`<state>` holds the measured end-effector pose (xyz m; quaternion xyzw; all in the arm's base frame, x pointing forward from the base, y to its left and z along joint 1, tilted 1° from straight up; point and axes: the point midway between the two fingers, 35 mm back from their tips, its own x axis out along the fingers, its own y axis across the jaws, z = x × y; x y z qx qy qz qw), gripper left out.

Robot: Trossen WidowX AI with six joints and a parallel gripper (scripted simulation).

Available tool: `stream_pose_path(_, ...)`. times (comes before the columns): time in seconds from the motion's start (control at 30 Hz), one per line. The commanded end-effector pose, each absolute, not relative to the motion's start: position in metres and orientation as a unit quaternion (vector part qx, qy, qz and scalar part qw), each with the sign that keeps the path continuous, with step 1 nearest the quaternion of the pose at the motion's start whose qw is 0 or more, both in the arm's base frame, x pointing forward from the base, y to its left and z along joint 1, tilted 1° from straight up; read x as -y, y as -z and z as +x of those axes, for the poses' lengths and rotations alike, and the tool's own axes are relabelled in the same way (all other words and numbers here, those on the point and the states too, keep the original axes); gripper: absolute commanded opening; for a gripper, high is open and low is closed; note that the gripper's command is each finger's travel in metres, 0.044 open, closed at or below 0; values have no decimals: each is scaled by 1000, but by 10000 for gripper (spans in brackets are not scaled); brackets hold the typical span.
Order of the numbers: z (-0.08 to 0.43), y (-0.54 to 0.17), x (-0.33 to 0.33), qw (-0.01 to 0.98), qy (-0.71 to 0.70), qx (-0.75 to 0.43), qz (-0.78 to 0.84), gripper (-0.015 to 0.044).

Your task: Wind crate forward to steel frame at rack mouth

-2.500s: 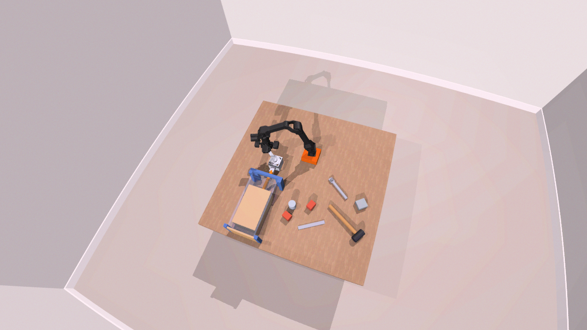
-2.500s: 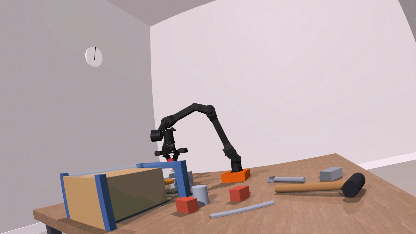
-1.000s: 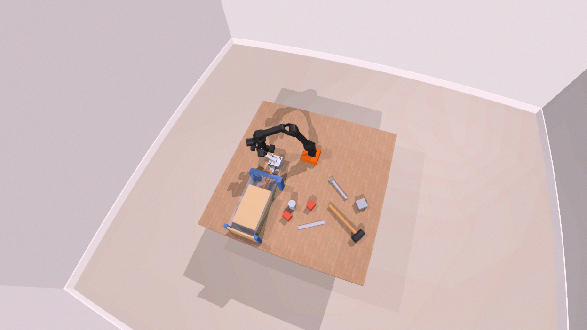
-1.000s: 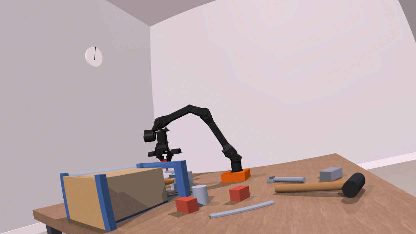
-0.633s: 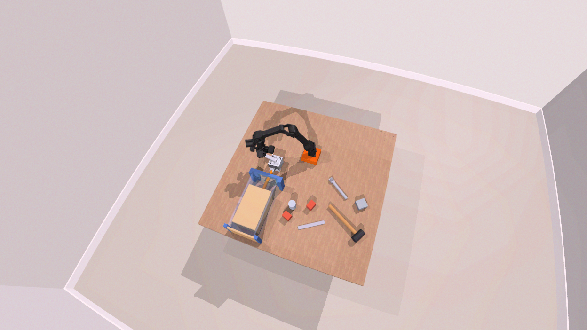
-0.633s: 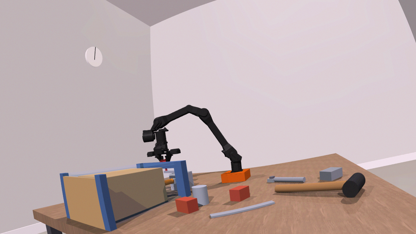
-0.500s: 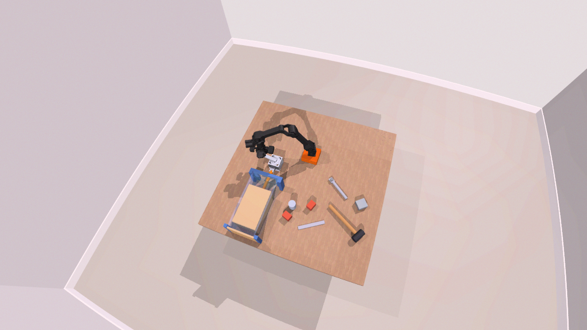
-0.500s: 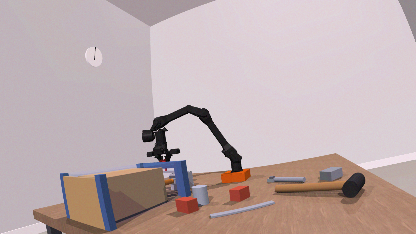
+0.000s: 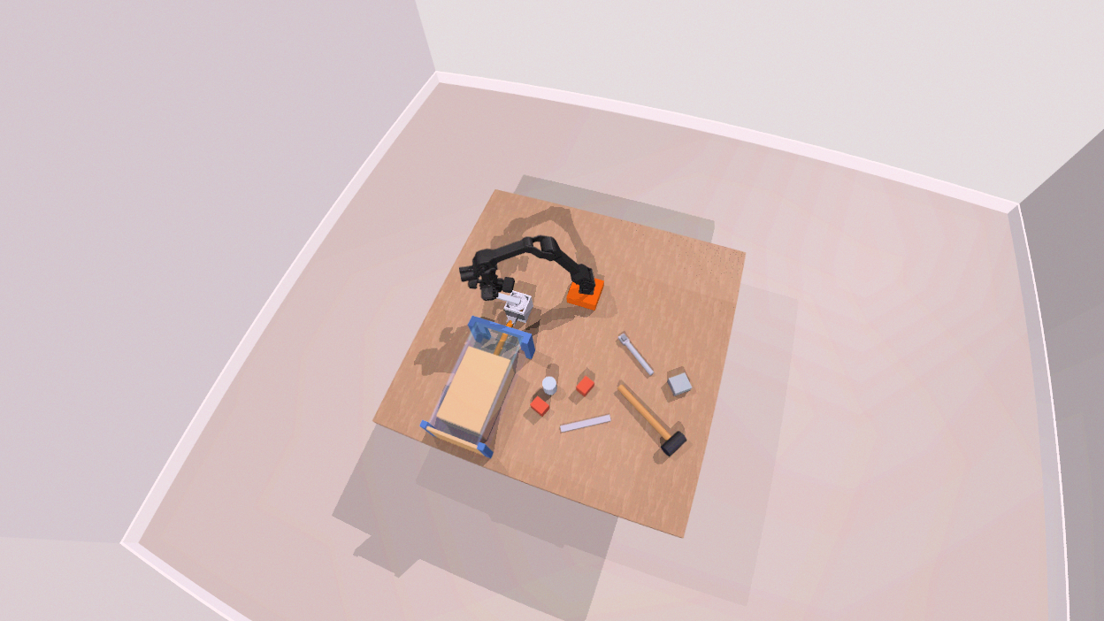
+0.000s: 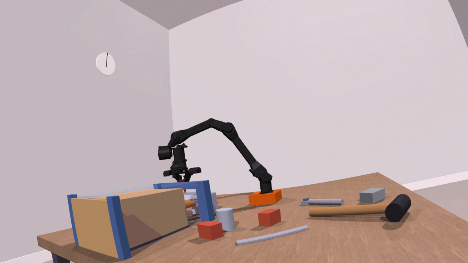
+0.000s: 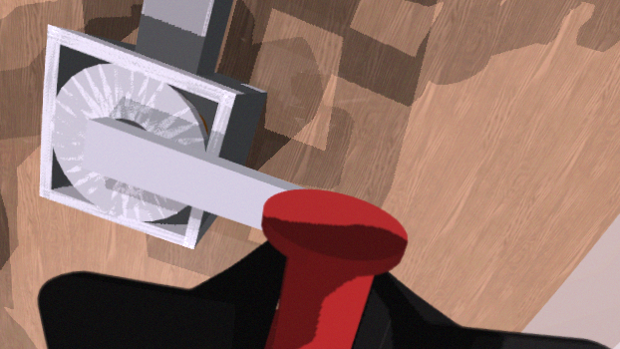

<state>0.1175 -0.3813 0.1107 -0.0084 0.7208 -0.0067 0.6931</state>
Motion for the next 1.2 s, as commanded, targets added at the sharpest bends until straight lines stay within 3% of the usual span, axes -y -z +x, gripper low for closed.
stream_pose_path(0.0, 146, -109, 381, 707, -3, -706, -23, 0)
stream_pose_path(1.17, 182, -109, 369, 709, -4, -705, -23, 0)
